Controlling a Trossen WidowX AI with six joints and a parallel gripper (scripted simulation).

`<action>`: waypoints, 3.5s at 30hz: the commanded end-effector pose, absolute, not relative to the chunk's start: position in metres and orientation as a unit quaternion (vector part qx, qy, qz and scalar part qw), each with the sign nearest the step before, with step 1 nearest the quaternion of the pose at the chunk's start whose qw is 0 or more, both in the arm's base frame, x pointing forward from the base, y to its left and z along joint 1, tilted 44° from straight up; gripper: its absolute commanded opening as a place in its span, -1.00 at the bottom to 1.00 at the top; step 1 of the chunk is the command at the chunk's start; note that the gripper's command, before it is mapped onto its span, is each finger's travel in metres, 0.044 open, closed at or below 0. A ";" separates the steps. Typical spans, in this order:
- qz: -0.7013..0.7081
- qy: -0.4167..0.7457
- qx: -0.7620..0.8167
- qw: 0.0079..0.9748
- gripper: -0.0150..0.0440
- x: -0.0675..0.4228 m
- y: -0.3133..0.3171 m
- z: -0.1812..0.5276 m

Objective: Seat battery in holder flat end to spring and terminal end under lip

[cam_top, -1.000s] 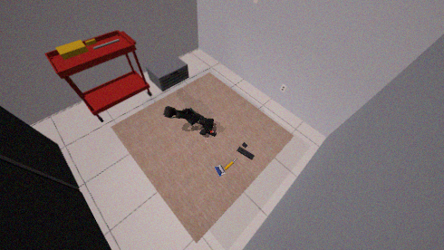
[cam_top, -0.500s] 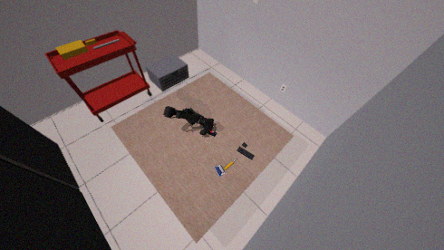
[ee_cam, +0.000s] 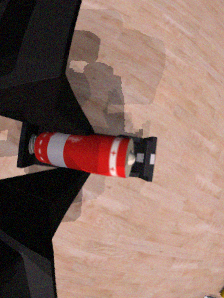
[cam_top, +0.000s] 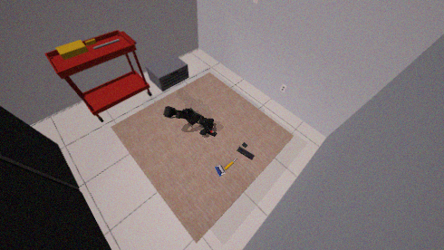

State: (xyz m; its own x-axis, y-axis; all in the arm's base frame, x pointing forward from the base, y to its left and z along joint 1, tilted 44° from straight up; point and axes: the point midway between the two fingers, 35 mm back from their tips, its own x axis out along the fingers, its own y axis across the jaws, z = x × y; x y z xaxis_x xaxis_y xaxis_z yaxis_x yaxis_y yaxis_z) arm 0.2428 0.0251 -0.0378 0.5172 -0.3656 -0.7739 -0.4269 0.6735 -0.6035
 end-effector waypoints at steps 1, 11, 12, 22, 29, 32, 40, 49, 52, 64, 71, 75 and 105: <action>0.018 0.497 -0.404 0.768 -0.22 0.239 0.022 -0.040; 0.018 0.496 -0.404 0.768 -0.22 0.239 0.022 -0.040; 0.018 0.496 -0.404 0.768 -0.22 0.239 0.022 -0.040; 0.018 0.496 -0.404 0.768 -0.22 0.239 0.022 -0.040; 0.018 0.497 -0.404 0.768 -0.22 0.238 0.022 -0.040; 0.018 0.497 -0.404 0.768 -0.22 0.238 0.022 -0.040; 0.018 0.497 -0.404 0.768 -0.22 0.238 0.022 -0.040; 0.018 0.498 -0.404 0.767 -0.22 0.238 0.022 -0.039; 0.017 0.498 -0.404 0.767 -0.22 0.238 0.022 -0.039; 0.016 0.503 -0.403 0.764 -0.22 0.238 0.022 -0.040; 0.010 0.519 -0.400 0.756 -0.22 0.240 0.022 -0.042; 0.006 0.527 -0.398 0.751 -0.22 0.241 0.022 -0.043; -0.023 0.591 -0.384 0.709 -0.22 0.248 0.023 -0.048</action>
State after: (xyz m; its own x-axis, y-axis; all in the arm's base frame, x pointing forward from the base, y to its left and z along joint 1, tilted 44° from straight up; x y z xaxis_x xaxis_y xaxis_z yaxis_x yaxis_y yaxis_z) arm 0.2518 0.0261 -0.0455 0.3328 -0.4684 -0.8184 -0.4204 0.7032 -0.5734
